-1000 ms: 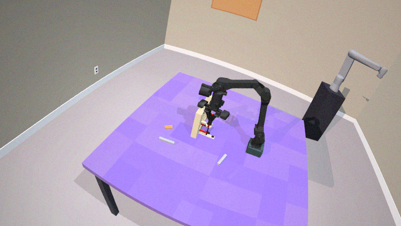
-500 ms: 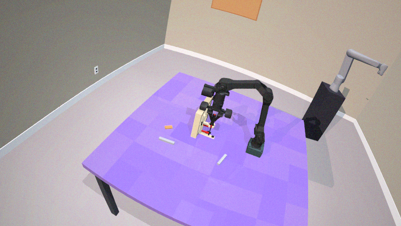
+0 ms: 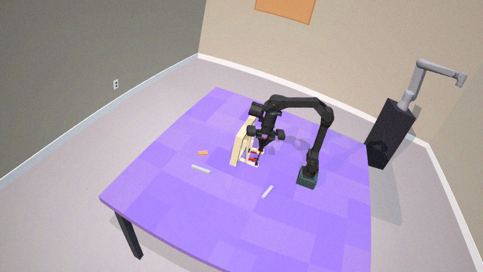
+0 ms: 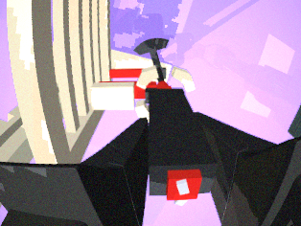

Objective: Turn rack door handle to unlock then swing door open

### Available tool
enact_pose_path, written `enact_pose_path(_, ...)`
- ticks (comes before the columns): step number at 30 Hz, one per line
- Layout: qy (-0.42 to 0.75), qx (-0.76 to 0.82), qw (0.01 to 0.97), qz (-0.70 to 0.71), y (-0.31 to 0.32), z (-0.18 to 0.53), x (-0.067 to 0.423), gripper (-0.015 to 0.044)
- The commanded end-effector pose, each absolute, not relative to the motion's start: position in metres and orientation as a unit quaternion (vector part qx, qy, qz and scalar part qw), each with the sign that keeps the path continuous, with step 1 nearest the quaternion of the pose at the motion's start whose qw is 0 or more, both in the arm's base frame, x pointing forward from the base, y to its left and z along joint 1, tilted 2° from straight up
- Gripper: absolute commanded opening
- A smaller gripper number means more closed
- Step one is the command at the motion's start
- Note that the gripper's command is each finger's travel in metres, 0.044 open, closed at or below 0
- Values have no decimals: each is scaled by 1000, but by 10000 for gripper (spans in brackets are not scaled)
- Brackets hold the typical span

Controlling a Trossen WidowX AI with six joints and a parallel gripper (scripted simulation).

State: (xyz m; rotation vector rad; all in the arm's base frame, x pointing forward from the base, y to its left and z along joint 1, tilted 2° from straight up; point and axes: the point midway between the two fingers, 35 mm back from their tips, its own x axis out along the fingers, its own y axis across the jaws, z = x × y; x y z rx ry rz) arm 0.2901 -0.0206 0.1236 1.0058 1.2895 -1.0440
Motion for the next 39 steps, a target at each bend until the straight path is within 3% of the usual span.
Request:
enact_pose_path(1,560,406,586,-421,-24,124,285,9)
enact_pose_path(39,653,234,672,-260,-78,125,222,9)
